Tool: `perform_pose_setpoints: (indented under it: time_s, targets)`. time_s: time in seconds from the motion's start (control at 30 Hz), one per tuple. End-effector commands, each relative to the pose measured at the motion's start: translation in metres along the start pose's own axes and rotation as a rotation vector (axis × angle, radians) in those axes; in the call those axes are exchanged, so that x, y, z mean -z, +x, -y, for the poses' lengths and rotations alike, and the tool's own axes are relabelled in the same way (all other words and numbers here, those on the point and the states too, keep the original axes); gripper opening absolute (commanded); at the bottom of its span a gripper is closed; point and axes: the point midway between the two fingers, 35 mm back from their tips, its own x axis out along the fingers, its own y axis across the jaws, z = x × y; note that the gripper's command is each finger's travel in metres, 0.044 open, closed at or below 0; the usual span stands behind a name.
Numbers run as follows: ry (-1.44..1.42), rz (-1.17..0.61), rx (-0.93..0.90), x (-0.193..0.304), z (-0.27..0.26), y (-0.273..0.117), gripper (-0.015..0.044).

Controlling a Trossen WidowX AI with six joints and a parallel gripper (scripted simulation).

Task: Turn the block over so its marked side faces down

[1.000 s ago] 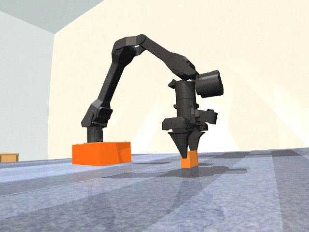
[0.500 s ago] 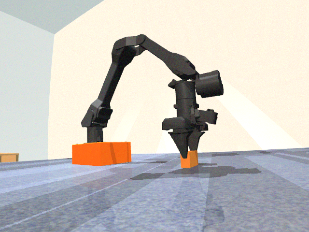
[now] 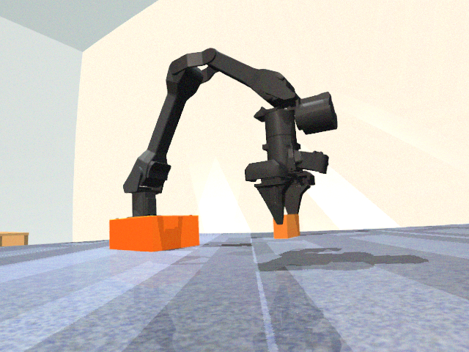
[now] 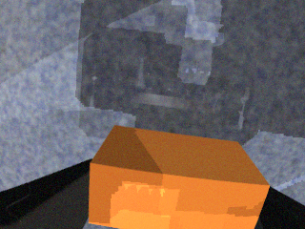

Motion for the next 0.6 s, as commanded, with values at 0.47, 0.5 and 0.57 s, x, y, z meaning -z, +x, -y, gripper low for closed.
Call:
perform_pose_setpoints:
  time_s: [0.47, 0.5, 0.57]
  targets:
    - [-0.006, 0.234, -0.001, -0.005, -0.001, 0.011, 0.0]
    - [-0.006, 0.249, -0.001, -0.005, -0.001, 0.011, 0.0]
    - [-0.006, 0.279, -0.001, -0.004, -0.001, 0.012, 0.0]
